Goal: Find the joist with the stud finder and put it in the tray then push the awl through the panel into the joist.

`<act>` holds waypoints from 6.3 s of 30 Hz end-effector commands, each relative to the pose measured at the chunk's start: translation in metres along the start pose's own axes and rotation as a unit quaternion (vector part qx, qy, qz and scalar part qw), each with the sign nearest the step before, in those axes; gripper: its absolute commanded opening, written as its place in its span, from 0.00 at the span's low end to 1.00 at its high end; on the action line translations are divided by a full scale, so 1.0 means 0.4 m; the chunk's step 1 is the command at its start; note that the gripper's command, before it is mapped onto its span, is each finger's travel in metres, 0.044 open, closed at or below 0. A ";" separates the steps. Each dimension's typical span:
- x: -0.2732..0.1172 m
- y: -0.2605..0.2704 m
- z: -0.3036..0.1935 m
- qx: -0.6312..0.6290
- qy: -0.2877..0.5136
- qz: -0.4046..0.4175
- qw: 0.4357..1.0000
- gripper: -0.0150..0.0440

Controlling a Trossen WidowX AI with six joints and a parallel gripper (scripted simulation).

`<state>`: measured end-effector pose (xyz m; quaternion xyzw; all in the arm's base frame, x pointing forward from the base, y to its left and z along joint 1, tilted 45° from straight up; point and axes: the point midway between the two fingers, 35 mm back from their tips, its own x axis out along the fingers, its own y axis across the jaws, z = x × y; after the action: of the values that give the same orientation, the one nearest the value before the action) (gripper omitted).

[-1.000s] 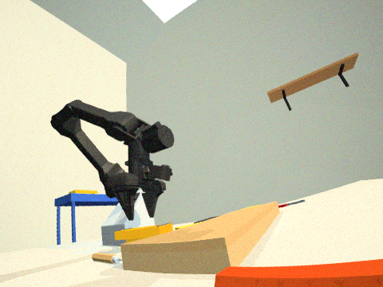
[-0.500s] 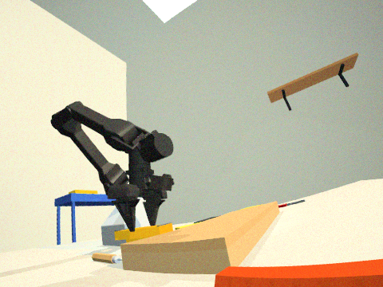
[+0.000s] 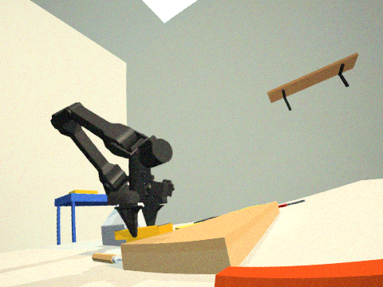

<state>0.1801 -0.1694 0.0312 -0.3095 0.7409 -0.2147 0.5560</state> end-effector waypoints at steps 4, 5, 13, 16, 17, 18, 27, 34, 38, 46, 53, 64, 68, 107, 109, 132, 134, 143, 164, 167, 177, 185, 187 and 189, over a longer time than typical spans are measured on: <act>0.001 0.000 0.000 -0.002 0.001 0.000 1.000 0.76; 0.001 0.000 0.000 -0.002 0.001 0.000 1.000 0.75; -0.011 0.000 0.000 -0.002 0.000 0.000 1.000 0.46; -0.021 0.001 0.000 -0.002 0.000 0.000 1.000 0.33; -0.025 0.001 0.000 -0.002 0.000 0.000 1.000 0.29; -0.028 0.001 0.000 -0.002 0.000 0.000 1.000 0.25; -0.060 0.001 -0.002 -0.002 0.000 0.001 1.000 0.25; -0.084 0.001 -0.005 -0.002 0.000 0.000 1.000 0.25; -0.085 0.021 -0.004 -0.002 0.000 0.001 1.000 0.25; -0.086 0.103 -0.006 -0.003 0.000 0.001 1.000 0.25; -0.086 0.103 -0.006 -0.004 0.002 0.011 1.000 0.25; -0.083 0.097 -0.006 -0.009 0.006 0.051 0.999 0.25; -0.083 0.094 -0.006 -0.010 0.007 0.066 0.998 0.25; -0.077 0.073 -0.005 -0.024 0.008 0.202 0.979 0.25; -0.077 0.071 -0.005 -0.024 0.008 0.209 0.978 0.25; -0.074 0.059 -0.005 -0.028 0.004 0.286 0.958 0.25; -0.073 0.058 -0.005 -0.029 0.004 0.294 0.955 0.25; -0.069 0.055 -0.006 -0.033 0.006 0.331 0.943 0.25; -0.063 0.043 -0.005 -0.036 0.002 0.417 0.908 0.25; -0.059 0.042 -0.005 -0.036 0.001 0.420 0.907 0.25; -0.012 0.039 -0.001 -0.034 0.002 0.417 0.908 0.25; 0.019 0.035 0.002 -0.028 0.002 0.413 0.910 0.25; 0.014 0.034 0.001 -0.027 0.002 0.412 0.911 0.34; 0.014 0.034 0.001 -0.027 0.002 0.412 0.911 0.43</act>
<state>0.1766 -0.1640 0.0180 0.0084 0.8095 0.0525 0.5847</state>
